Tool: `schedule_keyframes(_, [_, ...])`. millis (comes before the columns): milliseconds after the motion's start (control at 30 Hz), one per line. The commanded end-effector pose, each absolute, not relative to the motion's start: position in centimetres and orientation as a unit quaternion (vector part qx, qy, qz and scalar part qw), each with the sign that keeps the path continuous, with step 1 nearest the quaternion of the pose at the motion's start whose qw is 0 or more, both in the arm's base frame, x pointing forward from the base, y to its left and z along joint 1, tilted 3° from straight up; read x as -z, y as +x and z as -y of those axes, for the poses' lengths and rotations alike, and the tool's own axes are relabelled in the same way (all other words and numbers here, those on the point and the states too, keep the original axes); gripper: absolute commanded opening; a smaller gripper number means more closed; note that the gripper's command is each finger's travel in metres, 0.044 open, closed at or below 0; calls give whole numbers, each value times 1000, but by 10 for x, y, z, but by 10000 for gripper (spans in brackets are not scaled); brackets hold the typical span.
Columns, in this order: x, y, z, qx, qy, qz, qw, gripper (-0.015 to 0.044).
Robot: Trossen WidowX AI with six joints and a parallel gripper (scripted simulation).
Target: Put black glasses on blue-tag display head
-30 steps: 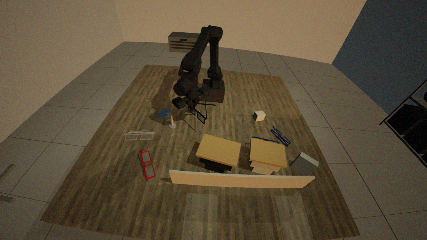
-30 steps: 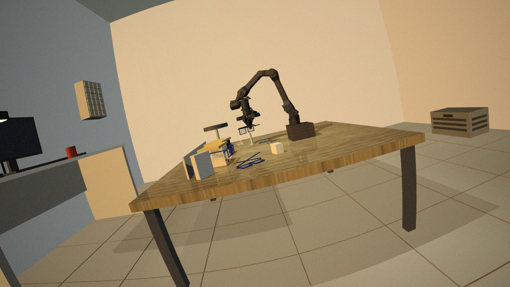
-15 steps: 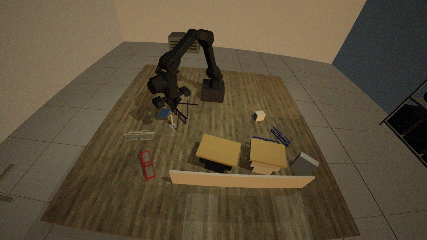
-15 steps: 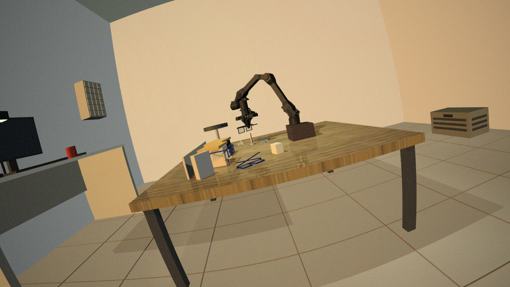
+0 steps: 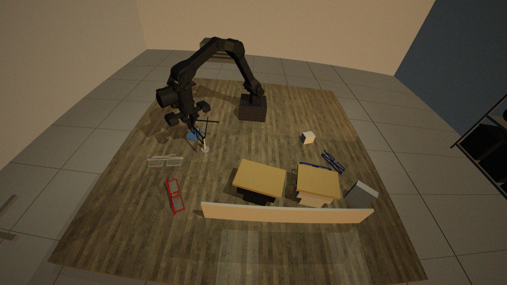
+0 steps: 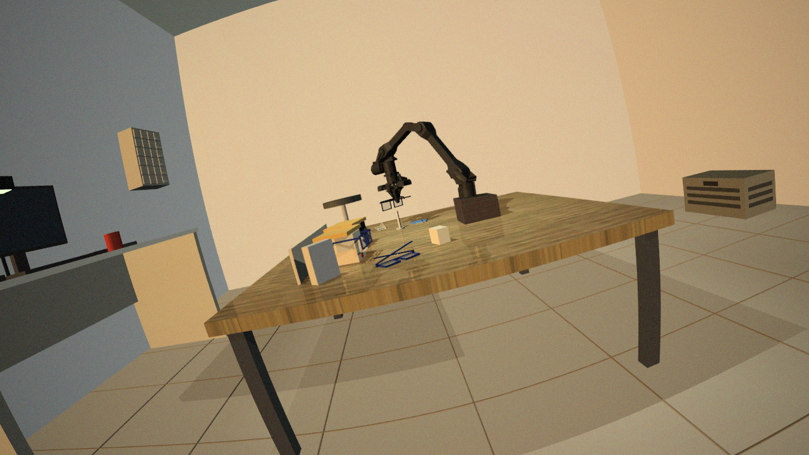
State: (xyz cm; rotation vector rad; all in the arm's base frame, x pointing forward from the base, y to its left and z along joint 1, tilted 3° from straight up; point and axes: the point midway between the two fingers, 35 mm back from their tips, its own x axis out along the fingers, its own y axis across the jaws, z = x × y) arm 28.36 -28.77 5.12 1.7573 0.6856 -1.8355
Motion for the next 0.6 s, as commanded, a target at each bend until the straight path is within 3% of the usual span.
schedule_keyframes(0, [-54, 285, 291, 673, 645, -254, 259, 0])
schedule_keyframes(567, [7, 283, 292, 673, 645, -254, 259, 0])
